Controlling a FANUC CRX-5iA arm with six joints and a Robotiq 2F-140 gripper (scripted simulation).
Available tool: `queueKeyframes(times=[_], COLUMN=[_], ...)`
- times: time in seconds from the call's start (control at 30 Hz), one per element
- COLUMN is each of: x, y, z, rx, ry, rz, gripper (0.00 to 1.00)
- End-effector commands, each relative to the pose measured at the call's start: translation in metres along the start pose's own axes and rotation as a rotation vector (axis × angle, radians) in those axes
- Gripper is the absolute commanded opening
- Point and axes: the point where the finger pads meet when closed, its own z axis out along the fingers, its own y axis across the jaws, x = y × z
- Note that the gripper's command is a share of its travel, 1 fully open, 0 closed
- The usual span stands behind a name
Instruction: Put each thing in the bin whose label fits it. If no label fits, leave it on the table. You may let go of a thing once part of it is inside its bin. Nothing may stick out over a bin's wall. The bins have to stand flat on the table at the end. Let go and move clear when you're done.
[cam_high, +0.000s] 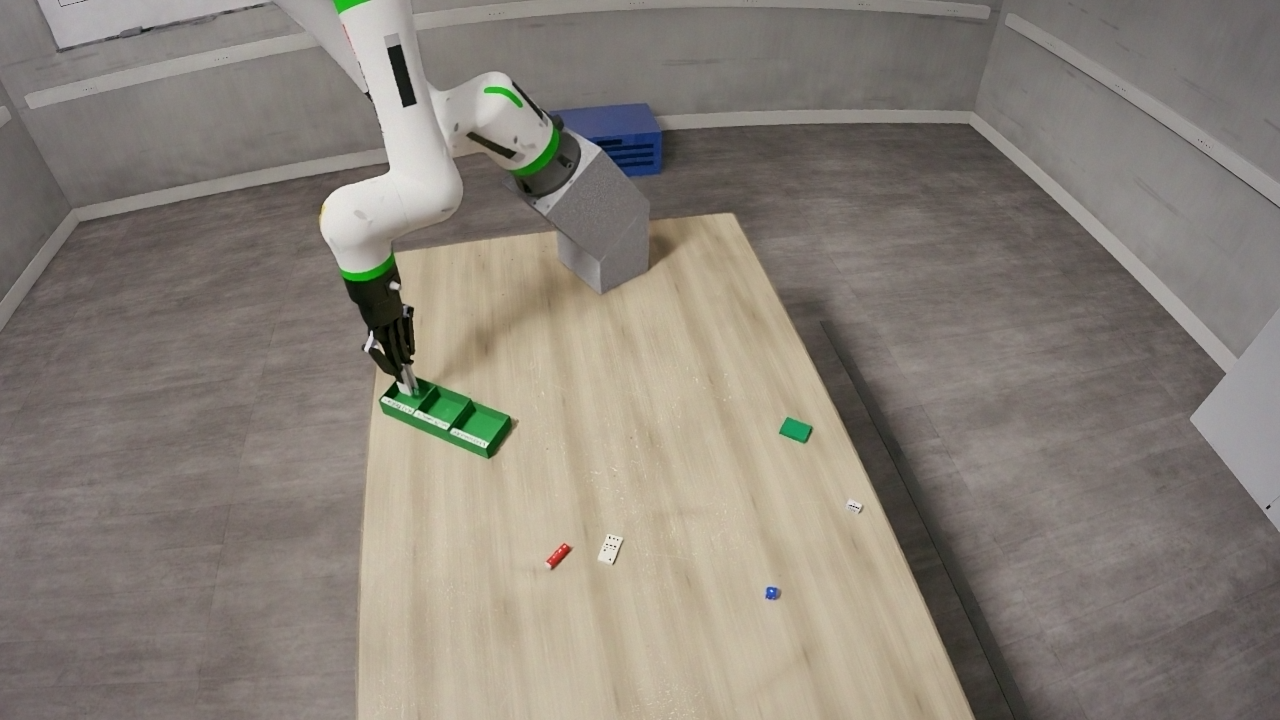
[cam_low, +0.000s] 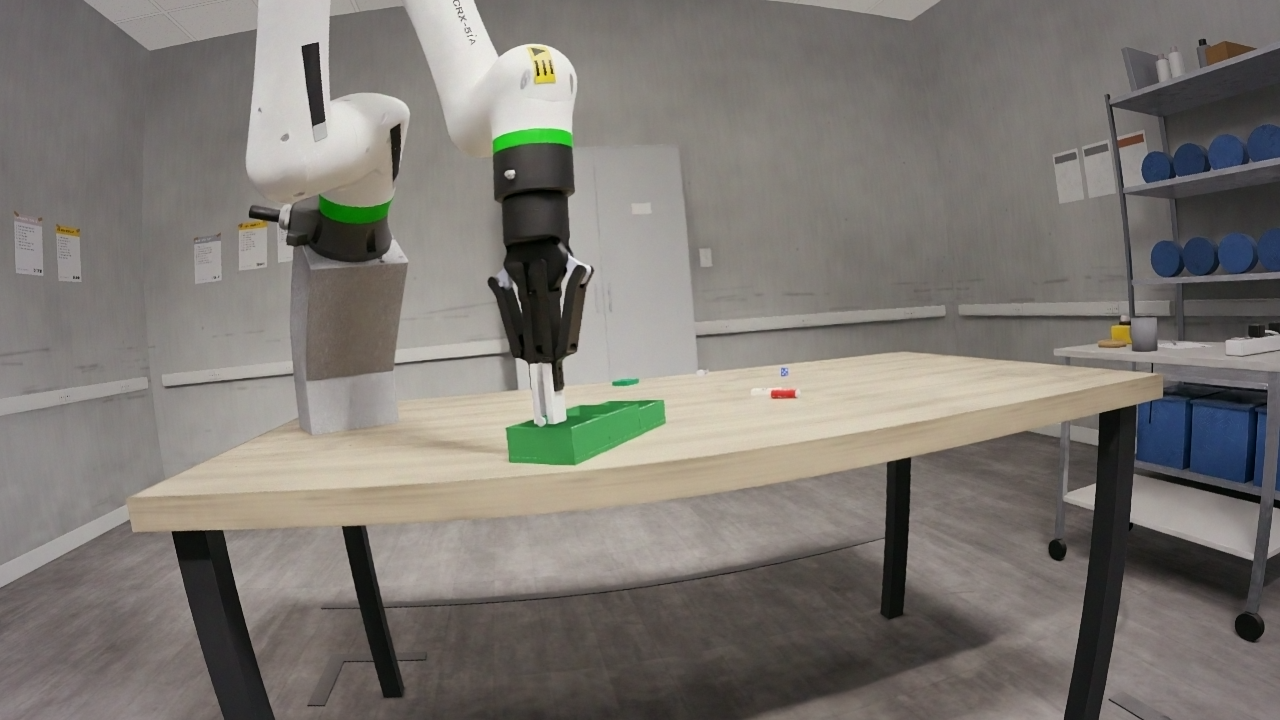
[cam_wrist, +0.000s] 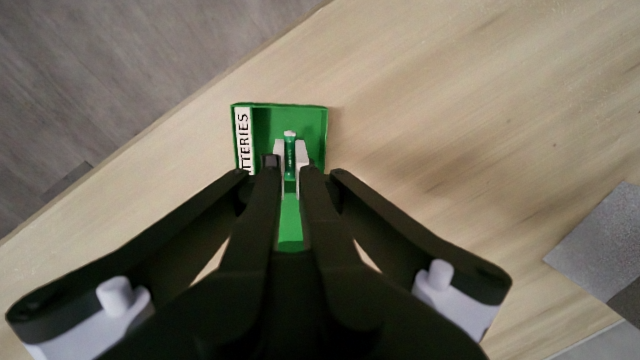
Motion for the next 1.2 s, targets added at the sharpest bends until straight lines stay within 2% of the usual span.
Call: queueKeyframes(times=[0.0,0.23,0.67,0.7,1.17], x=[0.000,0.000,0.000,0.000,0.000], y=[-0.001,-0.001,-0.001,-0.001,-0.001], z=[0.008,0.022,0.022,0.022,0.022], rx=[0.003,0.003,0.003,0.003,0.003], ry=[0.002,0.002,0.002,0.002,0.002], rz=[0.000,0.000,0.000,0.000,0.000], gripper=[0.12,0.12,0.12,0.23,0.23])
